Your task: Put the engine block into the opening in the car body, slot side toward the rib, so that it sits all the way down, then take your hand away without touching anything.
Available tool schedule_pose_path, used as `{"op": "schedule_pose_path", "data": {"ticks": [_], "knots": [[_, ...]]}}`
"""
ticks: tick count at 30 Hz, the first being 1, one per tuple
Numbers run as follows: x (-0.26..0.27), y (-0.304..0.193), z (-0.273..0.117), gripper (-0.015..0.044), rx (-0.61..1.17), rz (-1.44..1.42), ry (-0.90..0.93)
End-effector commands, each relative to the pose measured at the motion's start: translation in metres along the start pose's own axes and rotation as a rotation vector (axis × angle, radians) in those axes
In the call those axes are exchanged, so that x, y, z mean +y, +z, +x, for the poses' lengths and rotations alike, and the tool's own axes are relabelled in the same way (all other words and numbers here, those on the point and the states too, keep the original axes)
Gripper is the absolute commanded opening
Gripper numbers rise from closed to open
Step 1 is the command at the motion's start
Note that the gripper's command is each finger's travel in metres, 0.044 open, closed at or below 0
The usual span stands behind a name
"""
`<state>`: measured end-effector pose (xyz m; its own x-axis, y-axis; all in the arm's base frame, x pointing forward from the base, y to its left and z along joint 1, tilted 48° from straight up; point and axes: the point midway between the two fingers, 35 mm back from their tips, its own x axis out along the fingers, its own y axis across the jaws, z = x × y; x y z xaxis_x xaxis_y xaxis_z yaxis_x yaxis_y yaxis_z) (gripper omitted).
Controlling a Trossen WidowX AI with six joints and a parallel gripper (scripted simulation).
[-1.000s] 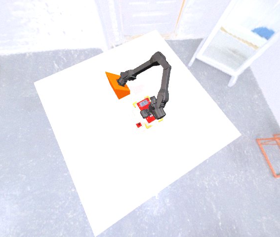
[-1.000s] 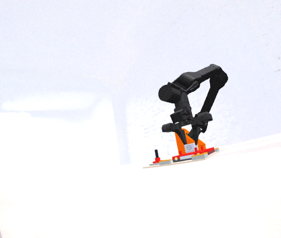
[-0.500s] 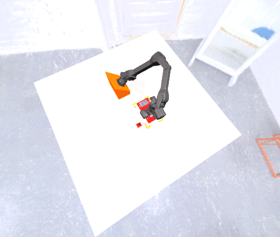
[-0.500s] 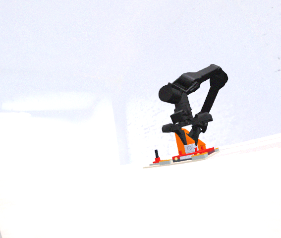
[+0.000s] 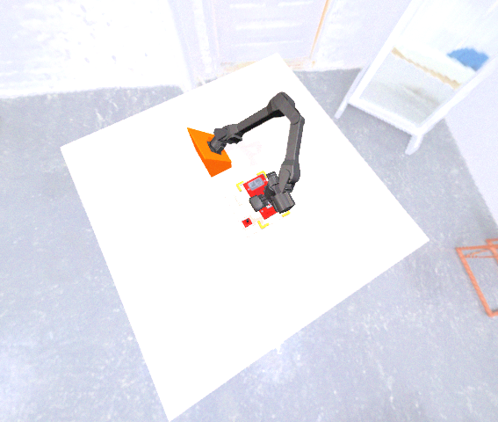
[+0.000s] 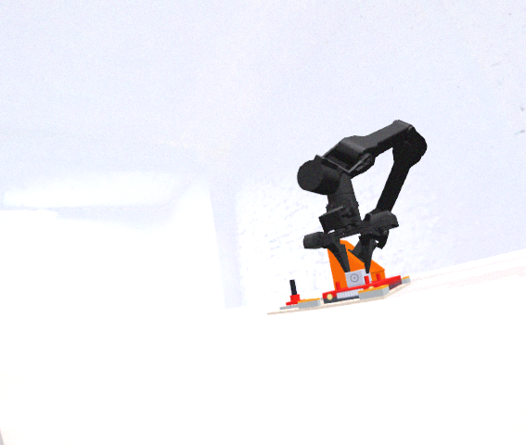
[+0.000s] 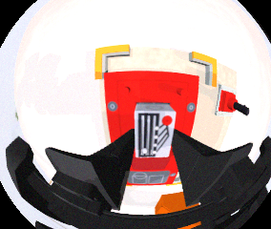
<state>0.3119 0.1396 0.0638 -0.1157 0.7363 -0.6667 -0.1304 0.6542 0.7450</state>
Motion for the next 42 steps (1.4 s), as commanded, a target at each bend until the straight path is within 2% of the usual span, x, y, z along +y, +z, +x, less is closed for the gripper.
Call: {"op": "schedule_pose_path", "data": {"ticks": [1, 26, 37, 42], "knots": [[0.0, 0.0001, 0.0007, 0.0159, -0.001, 0.003, 0.003], [0.0, 0.0002, 0.0038, 0.0159, -0.001, 0.003, 0.003], [0.0, 0.0001, 0.0032, 0.044, 0.0, 0.0, 0.0], [0.0, 0.0001, 0.0032, 0.044, 0.0, 0.0, 0.0]]}}
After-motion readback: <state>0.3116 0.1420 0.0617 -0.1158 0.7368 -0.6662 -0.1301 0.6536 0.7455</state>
